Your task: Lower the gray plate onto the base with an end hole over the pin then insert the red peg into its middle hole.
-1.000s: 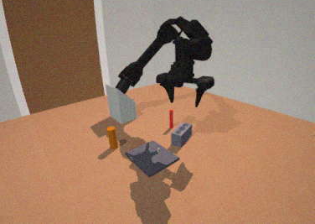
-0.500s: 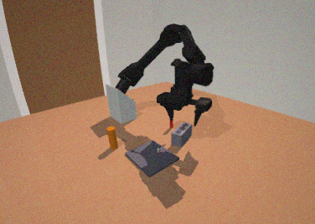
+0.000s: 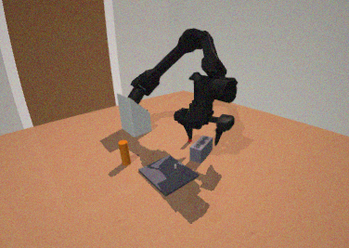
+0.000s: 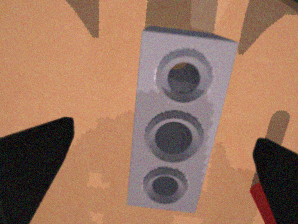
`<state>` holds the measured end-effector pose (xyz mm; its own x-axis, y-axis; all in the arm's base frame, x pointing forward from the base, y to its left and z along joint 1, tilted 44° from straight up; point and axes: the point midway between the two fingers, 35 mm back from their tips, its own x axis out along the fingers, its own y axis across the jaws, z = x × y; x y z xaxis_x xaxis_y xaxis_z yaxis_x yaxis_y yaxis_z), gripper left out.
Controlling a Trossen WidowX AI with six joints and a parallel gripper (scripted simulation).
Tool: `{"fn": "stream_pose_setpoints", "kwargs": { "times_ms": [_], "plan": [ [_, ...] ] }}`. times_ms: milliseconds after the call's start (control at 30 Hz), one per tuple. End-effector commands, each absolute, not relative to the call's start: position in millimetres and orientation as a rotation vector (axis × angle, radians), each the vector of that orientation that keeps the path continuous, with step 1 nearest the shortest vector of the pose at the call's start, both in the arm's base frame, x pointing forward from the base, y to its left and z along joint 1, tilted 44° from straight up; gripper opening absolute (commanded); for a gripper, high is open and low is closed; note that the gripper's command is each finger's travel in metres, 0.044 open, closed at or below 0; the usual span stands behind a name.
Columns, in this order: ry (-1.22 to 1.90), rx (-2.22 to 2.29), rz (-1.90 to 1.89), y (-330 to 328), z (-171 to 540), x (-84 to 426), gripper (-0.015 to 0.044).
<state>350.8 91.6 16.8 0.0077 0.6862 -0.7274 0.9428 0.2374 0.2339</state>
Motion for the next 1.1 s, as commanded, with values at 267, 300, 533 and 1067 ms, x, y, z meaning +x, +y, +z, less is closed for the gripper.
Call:
{"fn": "stream_pose_setpoints", "kwargs": {
  "times_ms": [267,300,533,1067],
  "plan": [
    [1.755,1.518,-0.428,106,1,348,0.044],
    [1.755,1.519,-0.428,107,0,348,0.044],
    [1.756,1.52,-0.427,115,-8,347,0.044],
    [1.757,1.521,-0.426,122,-15,346,0.023]
  ]
}}
